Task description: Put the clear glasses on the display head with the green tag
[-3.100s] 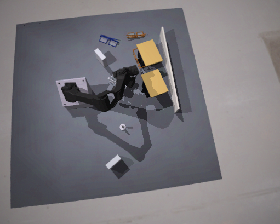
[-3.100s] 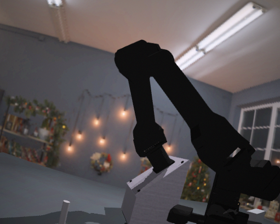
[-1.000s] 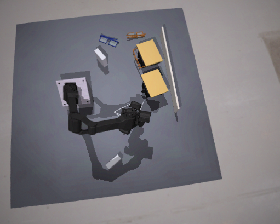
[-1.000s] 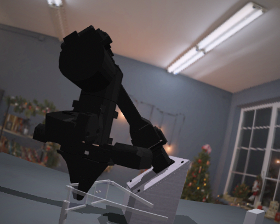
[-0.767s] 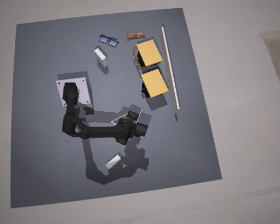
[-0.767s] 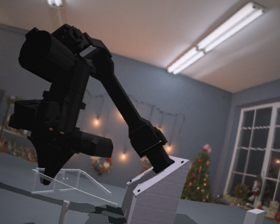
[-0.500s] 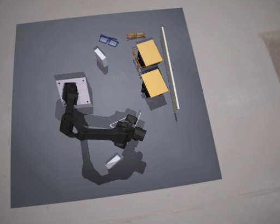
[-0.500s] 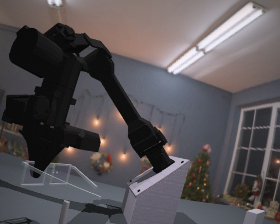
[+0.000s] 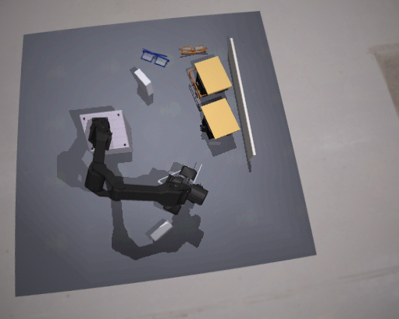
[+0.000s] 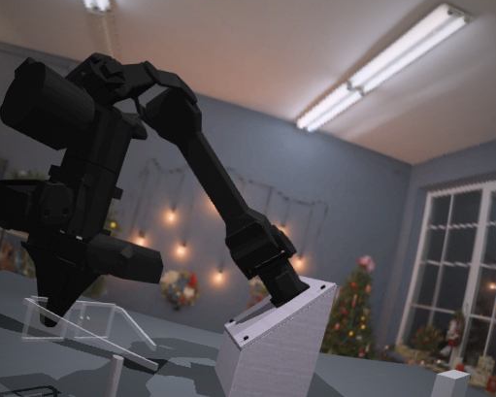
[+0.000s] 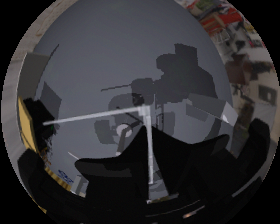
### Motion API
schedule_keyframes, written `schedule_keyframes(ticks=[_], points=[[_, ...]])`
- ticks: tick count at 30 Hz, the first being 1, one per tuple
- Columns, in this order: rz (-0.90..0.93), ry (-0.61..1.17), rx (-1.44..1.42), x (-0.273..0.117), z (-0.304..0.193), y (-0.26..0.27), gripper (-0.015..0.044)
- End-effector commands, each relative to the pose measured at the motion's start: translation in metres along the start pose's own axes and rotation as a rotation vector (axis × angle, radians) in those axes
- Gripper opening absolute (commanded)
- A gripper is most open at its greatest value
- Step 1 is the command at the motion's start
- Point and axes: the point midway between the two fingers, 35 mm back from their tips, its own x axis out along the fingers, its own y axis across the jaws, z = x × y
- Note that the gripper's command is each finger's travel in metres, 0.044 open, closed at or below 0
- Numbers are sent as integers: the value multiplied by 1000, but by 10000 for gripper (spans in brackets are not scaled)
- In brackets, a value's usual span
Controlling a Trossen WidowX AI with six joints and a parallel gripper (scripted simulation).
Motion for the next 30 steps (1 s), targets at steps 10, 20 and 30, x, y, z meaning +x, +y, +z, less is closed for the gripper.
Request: schedule_keyframes(ticks=[10,20,30], points=[[3,12,-16,41,-5,3,0],[2,12,-15,41,2,-3,0],[2,11,-15,41,4,-4,0]])
